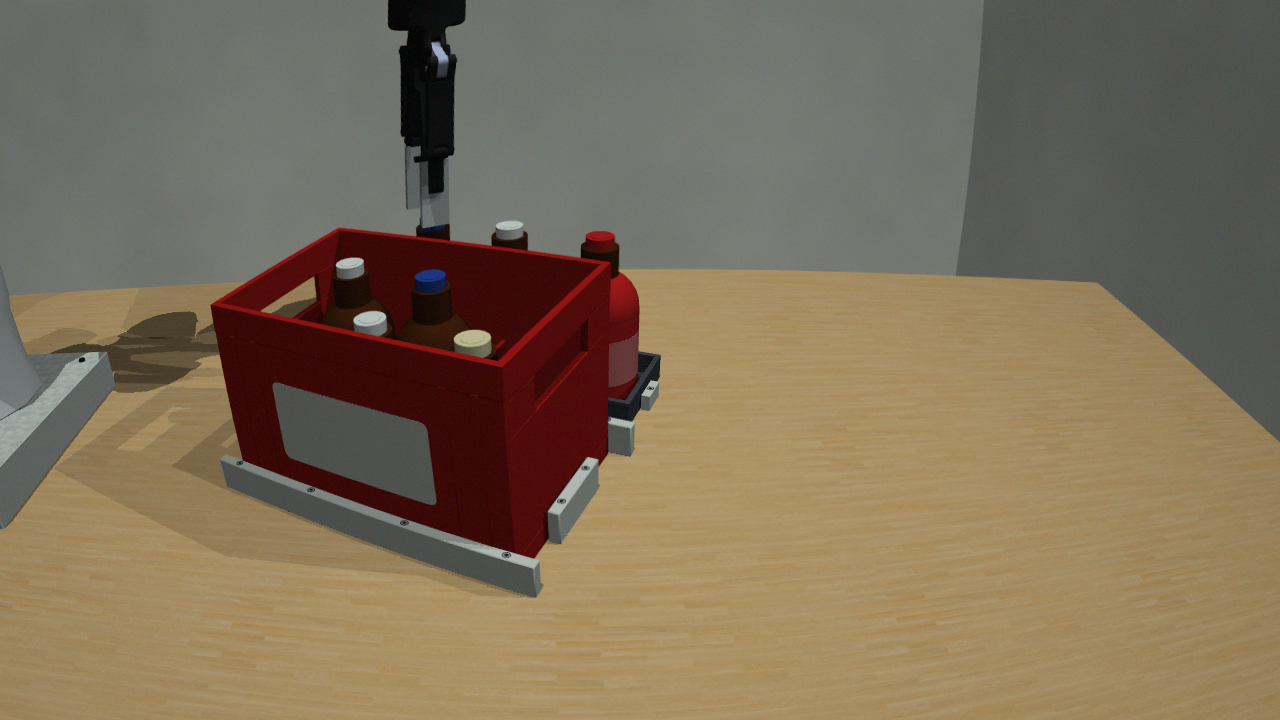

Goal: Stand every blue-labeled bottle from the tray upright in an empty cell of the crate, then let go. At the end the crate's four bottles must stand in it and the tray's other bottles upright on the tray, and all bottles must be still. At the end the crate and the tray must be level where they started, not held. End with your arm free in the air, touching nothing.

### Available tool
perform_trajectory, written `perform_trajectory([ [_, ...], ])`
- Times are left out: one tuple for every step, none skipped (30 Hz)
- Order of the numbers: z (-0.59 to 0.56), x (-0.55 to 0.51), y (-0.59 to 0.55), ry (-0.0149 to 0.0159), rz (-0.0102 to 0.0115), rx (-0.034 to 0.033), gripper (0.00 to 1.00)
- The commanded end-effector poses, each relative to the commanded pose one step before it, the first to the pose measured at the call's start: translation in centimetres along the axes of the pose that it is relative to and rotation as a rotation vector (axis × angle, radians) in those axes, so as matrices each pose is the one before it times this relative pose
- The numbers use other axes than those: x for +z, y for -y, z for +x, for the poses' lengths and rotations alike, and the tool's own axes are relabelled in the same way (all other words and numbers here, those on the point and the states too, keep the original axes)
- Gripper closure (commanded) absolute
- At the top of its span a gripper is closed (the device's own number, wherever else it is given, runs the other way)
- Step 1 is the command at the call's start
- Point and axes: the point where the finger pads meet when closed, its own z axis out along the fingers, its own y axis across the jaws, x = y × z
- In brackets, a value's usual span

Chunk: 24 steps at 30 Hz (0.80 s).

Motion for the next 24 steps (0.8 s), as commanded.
perform_trajectory([
  [0.152, 0.558, 0.127, -0.00443, -0.00314, -0.00156, 0.62],
  [0.0, 0.133, 0.0, 0.0, 0.0, 0.0, 0.62],
  [0.0, 0.131, 0.0, 0.0, 0.0, 0.0, 0.62],
  [0.0, 0.128, 0.0, 0.0, 0.0, 0.0, 0.62],
  [0.0, 0.124, 0.0, 0.0, 0.0, 0.0, 0.62],
  [0.0, 0.12, 0.0, 0.0, 0.0, 0.0, 0.62],
  [0.0, 0.0, 0.0, 0.0, 0.0, 0.0, 0.62],
  [0.0, 0.0, 0.0, 0.0, 0.0, 0.0, 0.62],
  [0.0, 0.116, 0.0, 0.0, 0.0, 0.0, 0.62],
  [0.0, 0.111, 0.0, 0.0, 0.0, 0.0, 0.62],
  [0.0, 0.105, 0.0, 0.0, 0.0, 0.0, 0.62],
  [0.0, 0.099, 0.0, 0.0, 0.0, 0.0, 0.62],
  [0.0, 0.094, 0.0, 0.0, 0.0, 0.0, 0.62],
  [0.0, 0.088, 0.0, 0.0, 0.0, 0.0, 0.62],
  [0.0, 0.082, 0.0, 0.0, 0.0, 0.0, 0.62],
  [0.0, 0.075, 0.0, 0.0, 0.0, 0.0, 0.62],
  [0.0, 0.068, 0.0, 0.0, 0.0, 0.0, 0.62],
  [0.0, 0.062, 0.0, 0.0, 0.0, 0.0, 0.62],
  [0.0, 0.055, 0.0, 0.0, 0.0, 0.0, 0.62],
  [0.0, 0.049, 0.0, 0.0, 0.0, 0.0, 0.62],
  [0.0, 0.042, 0.0, 0.0, 0.0, 0.0, 0.62],
  [0.0, 0.036, 0.0, 0.0, 0.0, 0.0, 0.62],
  [0.0, 0.03, 0.0, 0.0, 0.0, 0.0, 0.62],
  [0.0, 0.0, 0.0, 0.0, 0.0, 0.0, 0.62],
])
